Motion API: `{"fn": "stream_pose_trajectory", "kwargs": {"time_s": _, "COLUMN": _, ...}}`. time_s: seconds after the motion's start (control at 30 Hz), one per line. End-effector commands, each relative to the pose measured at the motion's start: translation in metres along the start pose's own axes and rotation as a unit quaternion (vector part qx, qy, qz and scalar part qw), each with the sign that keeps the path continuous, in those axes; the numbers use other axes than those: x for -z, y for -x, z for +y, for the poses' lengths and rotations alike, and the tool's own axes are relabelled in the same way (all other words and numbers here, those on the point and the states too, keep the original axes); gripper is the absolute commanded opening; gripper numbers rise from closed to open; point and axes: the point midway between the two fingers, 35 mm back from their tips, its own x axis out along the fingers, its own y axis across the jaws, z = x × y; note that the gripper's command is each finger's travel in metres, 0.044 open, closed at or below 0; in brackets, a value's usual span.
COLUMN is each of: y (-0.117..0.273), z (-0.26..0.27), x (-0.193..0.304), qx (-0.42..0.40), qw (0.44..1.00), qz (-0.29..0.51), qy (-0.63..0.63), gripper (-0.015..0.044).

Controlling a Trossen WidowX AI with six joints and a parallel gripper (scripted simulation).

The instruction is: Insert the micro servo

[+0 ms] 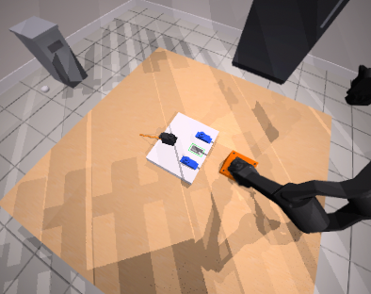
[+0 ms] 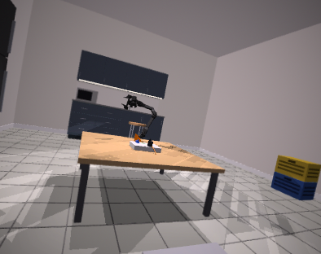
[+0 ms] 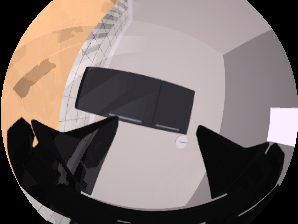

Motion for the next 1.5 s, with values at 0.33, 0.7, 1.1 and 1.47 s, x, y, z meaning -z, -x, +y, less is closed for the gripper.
{"fn": "stream_pose_trajectory", "kwargs": {"time_s": 0.33, "y": -0.028, "z": -0.006, "x": -0.050, "qx": -0.031, "qw": 0.995, "qz": -0.050, "qy": -0.075, "gripper": 0.0440}}
{"fn": "stream_pose_trajectory", "kwargs": {"time_s": 0.7, "y": -0.054, "z": -0.008, "x": -0.107, "qx": -0.086, "qw": 0.973, "qz": -0.087, "qy": -0.194, "gripper": 0.0440}}
{"fn": "stream_pose_trajectory", "kwargs": {"time_s": 1.1, "y": -0.074, "z": -0.003, "x": -0.159, "qx": -0.152, "qw": 0.930, "qz": -0.104, "qy": -0.317, "gripper": 0.0440}}
{"fn": "stream_pose_trajectory", "kwargs": {"time_s": 1.47, "y": -0.087, "z": 0.005, "x": -0.225, "qx": -0.237, "qw": 0.856, "qz": -0.095, "qy": -0.450, "gripper": 0.0440}}
